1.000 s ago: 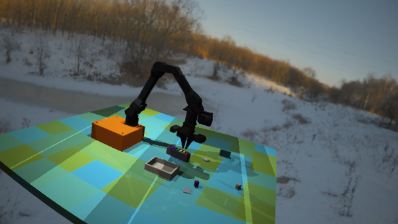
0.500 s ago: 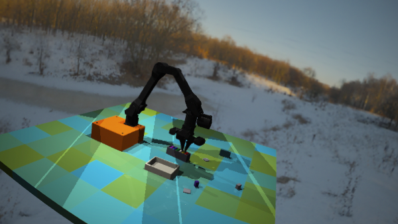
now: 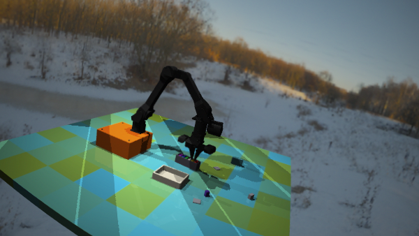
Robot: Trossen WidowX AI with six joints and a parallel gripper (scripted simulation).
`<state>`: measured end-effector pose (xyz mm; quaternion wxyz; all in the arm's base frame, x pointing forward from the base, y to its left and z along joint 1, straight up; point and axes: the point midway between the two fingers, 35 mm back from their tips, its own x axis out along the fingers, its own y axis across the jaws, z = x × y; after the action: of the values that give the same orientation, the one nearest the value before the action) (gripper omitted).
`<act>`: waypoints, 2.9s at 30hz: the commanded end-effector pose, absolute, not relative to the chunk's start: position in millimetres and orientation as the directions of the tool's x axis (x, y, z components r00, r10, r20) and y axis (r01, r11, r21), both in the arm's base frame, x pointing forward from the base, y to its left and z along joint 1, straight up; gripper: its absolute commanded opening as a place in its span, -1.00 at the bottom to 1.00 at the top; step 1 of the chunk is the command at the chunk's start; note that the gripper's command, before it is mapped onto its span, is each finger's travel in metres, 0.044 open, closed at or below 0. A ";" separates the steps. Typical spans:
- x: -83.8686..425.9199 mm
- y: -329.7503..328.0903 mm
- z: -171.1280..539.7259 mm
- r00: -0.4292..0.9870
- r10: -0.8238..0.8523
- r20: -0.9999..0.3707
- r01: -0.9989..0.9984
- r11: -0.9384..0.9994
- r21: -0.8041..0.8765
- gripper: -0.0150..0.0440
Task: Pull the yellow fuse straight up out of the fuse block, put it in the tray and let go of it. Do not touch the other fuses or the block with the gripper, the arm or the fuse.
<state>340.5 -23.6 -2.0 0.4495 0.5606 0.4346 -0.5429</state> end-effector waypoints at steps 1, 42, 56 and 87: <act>340.3 -23.2 -6.0 0.032 0.003 -0.999 0.975 -0.218 0.031 -0.27; 340.7 -23.6 -1.1 0.032 0.000 -0.999 0.975 -0.219 0.031 -0.49; 340.7 -23.5 5.8 0.032 0.001 -0.999 0.975 -0.219 0.031 -0.49; 340.1 -23.4 21.2 0.032 0.002 -0.999 0.975 -0.218 0.031 -0.49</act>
<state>339.1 -23.6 18.0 0.4480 0.5598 0.4352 -0.5445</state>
